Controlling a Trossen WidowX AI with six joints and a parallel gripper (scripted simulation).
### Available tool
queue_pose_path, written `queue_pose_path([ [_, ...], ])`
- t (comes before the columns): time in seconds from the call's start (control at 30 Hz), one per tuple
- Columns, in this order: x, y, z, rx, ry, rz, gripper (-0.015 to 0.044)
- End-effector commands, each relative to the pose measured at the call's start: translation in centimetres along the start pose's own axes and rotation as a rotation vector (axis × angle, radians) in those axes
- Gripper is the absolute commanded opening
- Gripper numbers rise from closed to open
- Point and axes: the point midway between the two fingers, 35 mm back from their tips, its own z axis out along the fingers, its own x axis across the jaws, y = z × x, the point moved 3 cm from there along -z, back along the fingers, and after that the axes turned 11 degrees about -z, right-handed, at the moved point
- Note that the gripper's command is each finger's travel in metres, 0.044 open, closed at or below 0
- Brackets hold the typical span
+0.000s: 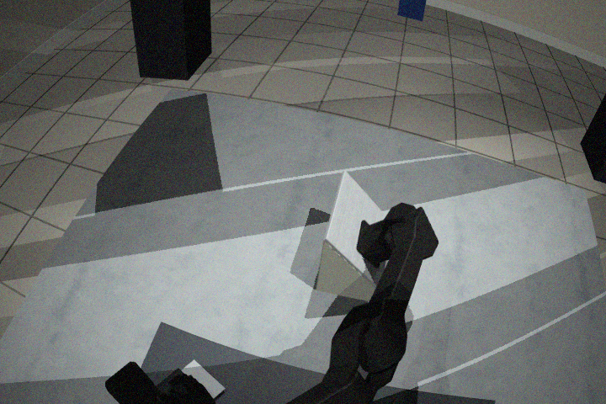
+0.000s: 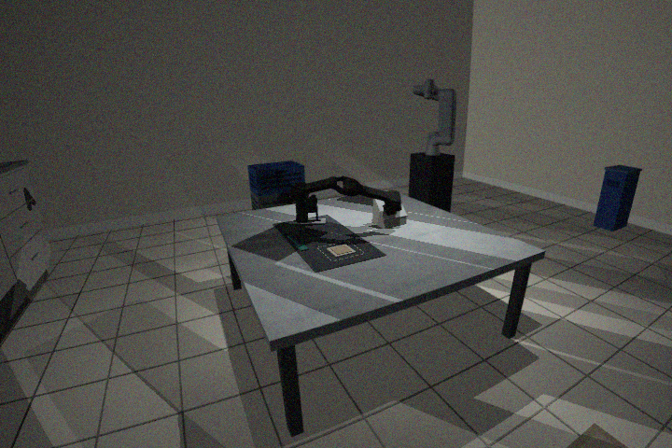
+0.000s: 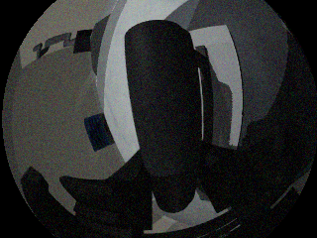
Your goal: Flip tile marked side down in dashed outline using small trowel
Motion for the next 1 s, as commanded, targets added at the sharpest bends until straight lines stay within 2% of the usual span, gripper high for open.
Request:
queue_pose_path([
  [0.0, -0.4, -0.1, 0.4, -0.003, 0.001, 0.006, 0.0000],
  [0.13, -0.7, -0.1, 0.6, -0.006, -0.001, 0.006, 0.0000],
  [0.5, -0.7, -0.1, 0.6, -0.006, -0.001, 0.006, 0.0289],
  [0.53, -0.7, -0.1, 0.6, -0.006, -0.001, 0.006, 0.0300],
  [0.83, -0.5, 0.0, 0.5, -0.006, -0.005, 0.002, 0.0300],
  [0.97, 1.6, 2.4, -2.1, -0.007, -0.004, 0.002, 0.0300],
])
